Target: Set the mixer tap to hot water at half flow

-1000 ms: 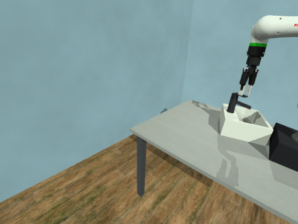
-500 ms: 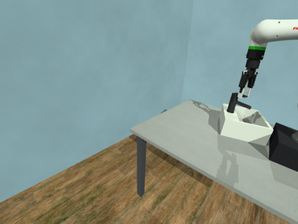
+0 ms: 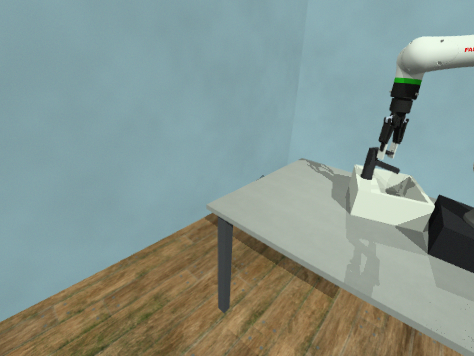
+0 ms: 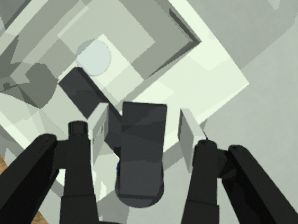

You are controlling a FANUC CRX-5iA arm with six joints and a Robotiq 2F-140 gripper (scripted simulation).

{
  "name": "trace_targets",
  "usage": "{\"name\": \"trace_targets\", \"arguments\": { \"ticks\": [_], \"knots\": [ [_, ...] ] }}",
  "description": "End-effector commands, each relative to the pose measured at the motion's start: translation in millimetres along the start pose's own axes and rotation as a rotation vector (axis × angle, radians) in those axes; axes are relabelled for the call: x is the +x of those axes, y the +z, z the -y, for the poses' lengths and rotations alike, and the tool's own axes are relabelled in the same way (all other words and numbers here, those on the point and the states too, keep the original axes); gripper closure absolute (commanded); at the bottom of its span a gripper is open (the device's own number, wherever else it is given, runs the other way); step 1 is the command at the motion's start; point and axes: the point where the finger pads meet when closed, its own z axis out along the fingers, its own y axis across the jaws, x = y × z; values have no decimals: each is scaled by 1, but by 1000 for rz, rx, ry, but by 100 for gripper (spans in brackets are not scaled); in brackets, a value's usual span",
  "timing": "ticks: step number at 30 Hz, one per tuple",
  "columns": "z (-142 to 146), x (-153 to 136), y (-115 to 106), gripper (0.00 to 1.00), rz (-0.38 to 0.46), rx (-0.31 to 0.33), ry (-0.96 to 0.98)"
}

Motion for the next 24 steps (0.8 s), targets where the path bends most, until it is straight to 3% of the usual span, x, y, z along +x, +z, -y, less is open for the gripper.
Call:
{"name": "trace_targets", "arguments": {
  "ticks": [1,24],
  "knots": [
    [0,0,2,57,0,0,0],
    [0,0,4,57,0,0,0]
  ]
}}
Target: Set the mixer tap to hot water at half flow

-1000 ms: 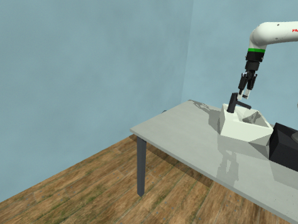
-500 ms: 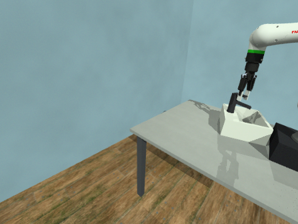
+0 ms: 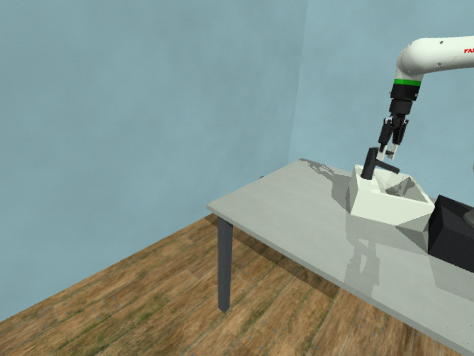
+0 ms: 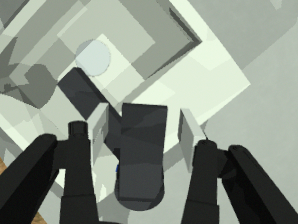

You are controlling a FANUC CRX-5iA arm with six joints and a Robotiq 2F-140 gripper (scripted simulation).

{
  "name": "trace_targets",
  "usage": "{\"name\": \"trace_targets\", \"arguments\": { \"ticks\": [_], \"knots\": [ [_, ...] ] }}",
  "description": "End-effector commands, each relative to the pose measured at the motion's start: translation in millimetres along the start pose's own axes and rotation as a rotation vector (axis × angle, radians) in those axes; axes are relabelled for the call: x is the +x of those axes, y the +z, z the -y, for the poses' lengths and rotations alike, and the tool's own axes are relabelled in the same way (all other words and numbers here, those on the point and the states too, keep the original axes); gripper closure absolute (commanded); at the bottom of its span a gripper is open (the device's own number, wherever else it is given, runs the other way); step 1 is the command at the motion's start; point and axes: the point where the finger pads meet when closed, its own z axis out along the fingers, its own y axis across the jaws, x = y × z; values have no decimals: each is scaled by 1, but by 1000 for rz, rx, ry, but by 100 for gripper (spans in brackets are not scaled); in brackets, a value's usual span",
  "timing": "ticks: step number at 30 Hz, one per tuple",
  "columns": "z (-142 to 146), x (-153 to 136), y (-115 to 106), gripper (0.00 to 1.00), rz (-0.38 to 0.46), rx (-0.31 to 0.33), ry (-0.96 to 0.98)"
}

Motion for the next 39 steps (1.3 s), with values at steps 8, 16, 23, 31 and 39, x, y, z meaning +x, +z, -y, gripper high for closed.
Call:
{"name": "trace_targets", "arguments": {
  "ticks": [8,16,23,31,39],
  "knots": [
    [0,0,0,57,0,0,0],
    [0,0,0,57,0,0,0],
    [0,0,0,57,0,0,0],
    [0,0,0,100,0,0,0],
    [0,0,0,100,0,0,0]
  ]
}}
